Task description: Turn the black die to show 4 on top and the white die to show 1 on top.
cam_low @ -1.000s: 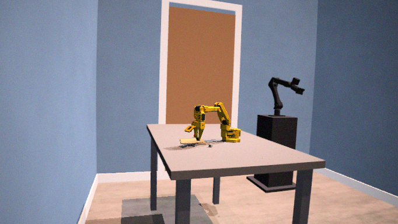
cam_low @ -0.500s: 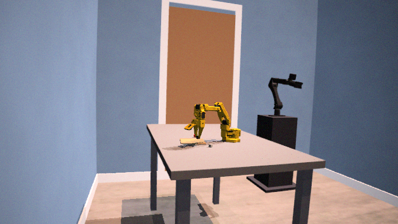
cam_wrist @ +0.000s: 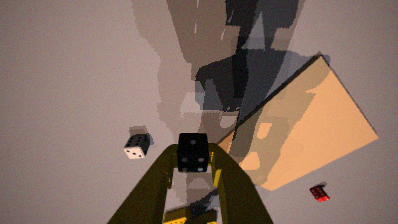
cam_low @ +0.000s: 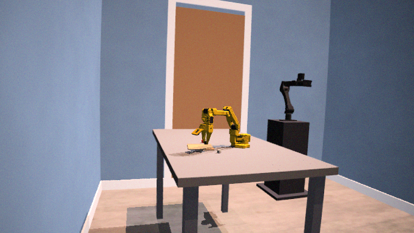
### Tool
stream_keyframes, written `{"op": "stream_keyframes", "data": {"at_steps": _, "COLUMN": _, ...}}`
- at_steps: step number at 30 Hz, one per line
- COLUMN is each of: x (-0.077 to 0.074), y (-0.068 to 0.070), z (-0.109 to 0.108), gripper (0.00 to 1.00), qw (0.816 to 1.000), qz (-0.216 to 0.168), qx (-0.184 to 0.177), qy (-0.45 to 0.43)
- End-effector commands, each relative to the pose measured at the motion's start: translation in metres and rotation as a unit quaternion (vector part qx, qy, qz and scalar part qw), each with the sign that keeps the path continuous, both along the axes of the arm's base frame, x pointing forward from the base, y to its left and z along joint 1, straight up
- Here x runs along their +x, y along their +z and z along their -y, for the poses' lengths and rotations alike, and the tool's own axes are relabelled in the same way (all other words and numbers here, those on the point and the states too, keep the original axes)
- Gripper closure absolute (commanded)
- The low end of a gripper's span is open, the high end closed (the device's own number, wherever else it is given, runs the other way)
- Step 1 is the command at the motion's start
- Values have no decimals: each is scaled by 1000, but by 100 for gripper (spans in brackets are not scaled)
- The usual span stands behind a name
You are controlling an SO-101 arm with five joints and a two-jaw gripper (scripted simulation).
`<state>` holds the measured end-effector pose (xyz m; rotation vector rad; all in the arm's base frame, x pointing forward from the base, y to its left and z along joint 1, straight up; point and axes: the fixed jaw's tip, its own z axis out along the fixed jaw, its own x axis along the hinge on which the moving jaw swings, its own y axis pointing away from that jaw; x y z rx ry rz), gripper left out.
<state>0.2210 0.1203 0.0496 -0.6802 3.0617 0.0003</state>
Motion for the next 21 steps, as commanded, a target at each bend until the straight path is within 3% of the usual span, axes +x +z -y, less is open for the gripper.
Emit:
{"op": "stream_keyframes", "data": {"at_steps": 1, "x": 7, "y": 17, "z": 2, "gripper": 100, "qw": 999, "qz": 32, "qx": 17, "qy": -13}}
{"op": "stream_keyframes", "data": {"at_steps": 10, "x": 19, "y": 14, "z": 55, "gripper": 100, "qw": 992, "qz": 26, "qx": 10, "qy": -121}}
{"op": "stream_keyframes", "data": {"at_steps": 12, "x": 19, "y": 14, "z": 55, "gripper": 100, "qw": 992, "qz": 26, "qx": 10, "qy": -121}}
{"op": "stream_keyframes", "data": {"at_steps": 21, "x": 19, "y": 11, "z": 109, "gripper": 100, "qw": 973, "qz": 20, "qx": 6, "qy": -228}}
